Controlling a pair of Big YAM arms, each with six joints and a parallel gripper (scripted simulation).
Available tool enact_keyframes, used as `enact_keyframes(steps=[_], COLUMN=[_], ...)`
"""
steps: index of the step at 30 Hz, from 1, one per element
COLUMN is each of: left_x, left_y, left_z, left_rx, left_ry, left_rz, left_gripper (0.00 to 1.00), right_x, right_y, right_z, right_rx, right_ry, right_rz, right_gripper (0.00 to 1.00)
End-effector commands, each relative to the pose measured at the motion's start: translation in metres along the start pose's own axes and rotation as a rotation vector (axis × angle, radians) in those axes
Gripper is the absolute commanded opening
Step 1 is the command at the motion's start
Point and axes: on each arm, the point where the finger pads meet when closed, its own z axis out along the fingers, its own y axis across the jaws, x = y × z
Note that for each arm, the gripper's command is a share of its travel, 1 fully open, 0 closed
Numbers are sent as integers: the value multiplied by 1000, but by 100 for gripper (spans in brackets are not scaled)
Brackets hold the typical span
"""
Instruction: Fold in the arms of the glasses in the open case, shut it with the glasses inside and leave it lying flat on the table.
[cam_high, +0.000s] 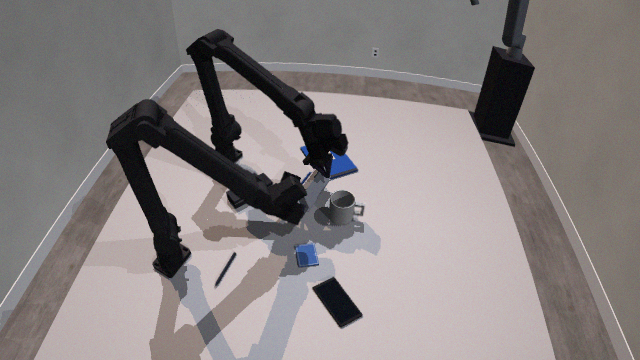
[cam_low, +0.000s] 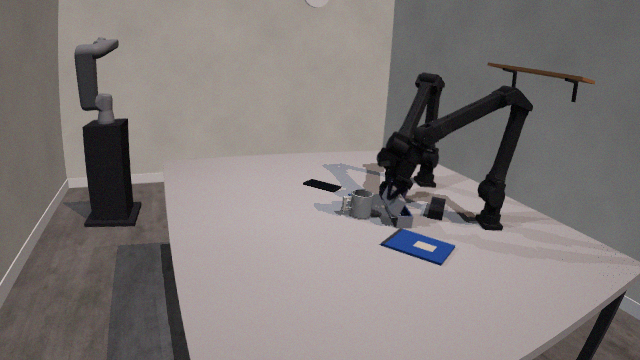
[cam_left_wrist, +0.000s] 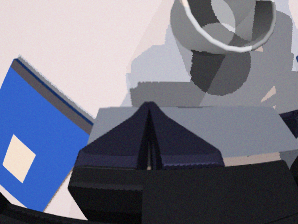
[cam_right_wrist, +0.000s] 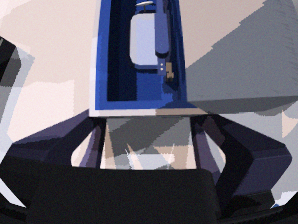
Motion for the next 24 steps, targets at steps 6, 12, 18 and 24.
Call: enact_keyframes(steps=[6,12,18,24], left_x=[61,76,81,81], left_y=[2,0,1,2], left_z=[35,34,33,35], left_rx=[1,1,0,-1], left_ry=[131,163,164,154], left_rz=[7,10,8,6], left_gripper=[0,0,0,0], right_x=[-19,-19,-19,-19], right_y=[-15,-15,-15,-15], right_z=[-10,-10,-10,-10], right_rx=[38,38,38,38], right_ry=[-36,-36,-36,-36], right_rz=[4,4,4,4], right_gripper=[57,57,57,57])
